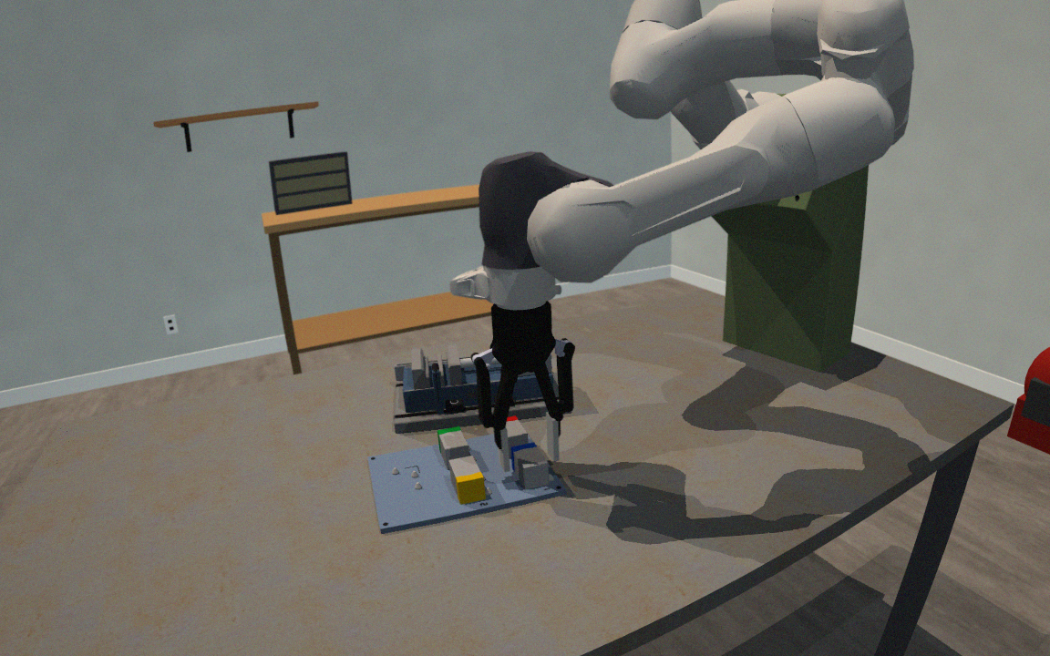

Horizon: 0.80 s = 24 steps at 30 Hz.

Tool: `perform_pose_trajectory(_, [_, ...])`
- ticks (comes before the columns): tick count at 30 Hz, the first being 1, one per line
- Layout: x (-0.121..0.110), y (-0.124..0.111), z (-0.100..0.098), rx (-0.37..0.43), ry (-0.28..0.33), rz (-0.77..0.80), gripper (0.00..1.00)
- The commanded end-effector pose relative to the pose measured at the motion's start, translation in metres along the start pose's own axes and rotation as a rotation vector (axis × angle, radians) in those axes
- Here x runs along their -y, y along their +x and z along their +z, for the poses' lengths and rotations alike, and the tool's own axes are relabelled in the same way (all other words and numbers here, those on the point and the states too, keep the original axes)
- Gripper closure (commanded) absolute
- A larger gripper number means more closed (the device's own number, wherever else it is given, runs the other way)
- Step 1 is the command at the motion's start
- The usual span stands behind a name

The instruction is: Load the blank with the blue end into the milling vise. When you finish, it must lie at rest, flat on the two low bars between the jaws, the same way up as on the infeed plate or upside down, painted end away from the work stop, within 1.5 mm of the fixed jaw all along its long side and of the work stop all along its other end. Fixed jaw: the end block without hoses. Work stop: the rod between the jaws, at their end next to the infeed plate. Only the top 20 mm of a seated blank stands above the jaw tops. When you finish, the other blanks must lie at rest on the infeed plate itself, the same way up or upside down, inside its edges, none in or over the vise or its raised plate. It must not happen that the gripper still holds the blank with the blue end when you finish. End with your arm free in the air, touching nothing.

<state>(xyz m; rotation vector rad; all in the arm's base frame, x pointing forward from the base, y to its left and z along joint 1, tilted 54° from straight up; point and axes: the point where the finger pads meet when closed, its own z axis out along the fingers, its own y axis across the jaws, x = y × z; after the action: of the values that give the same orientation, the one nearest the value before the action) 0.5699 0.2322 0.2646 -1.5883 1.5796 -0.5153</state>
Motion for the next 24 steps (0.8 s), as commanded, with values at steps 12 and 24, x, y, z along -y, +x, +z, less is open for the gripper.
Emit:
perform_pose_trajectory(12, [-0.0004,-0.0008,-0.0022,0.000,-0.001,-0.004,0.57])
perform_pose_trajectory(24, [-0.0002,-0.0002,0.0001,0.000,-0.001,-0.002,0.57])
